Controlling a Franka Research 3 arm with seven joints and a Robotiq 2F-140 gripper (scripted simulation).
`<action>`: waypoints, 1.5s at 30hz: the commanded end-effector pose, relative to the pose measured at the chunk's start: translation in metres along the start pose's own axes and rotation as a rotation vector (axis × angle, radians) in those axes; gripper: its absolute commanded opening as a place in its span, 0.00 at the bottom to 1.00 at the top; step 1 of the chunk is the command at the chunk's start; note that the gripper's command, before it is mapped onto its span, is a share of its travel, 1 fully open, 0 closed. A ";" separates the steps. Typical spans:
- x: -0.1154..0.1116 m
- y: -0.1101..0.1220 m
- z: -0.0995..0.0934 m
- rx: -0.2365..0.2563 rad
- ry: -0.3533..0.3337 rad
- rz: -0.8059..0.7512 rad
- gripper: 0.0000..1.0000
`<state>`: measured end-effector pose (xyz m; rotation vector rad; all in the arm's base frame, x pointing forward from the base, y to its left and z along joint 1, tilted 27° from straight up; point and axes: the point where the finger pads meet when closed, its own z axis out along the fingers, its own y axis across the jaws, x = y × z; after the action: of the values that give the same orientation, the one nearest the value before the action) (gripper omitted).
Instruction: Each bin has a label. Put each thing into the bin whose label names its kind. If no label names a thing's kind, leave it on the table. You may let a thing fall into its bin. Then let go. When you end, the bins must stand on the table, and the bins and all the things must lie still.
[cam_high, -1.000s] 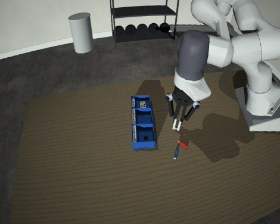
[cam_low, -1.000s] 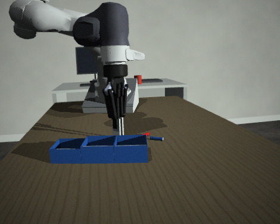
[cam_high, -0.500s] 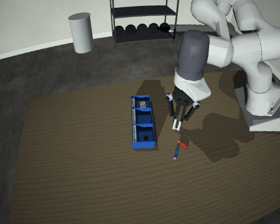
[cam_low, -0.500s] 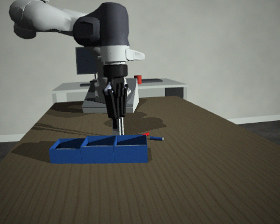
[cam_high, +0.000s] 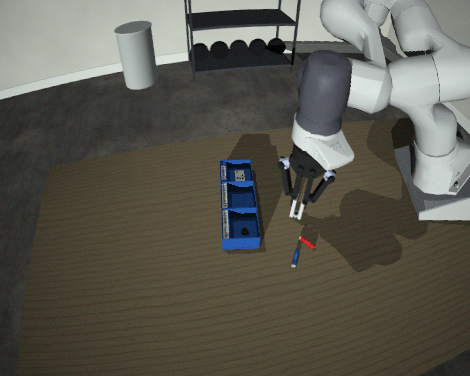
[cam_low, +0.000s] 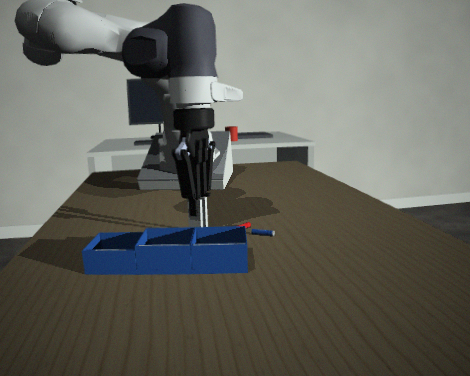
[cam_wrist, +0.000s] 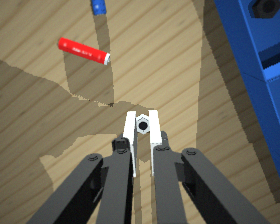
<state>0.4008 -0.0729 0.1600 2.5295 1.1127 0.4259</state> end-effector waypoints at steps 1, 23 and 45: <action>-0.006 -0.002 0.004 -0.007 0.009 0.013 0.07; -0.007 -0.002 -0.033 -0.007 0.009 0.013 0.07; -0.007 -0.003 -0.056 -0.007 0.009 0.013 0.07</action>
<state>0.3821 -0.0652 0.2084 2.5315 1.0721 0.4788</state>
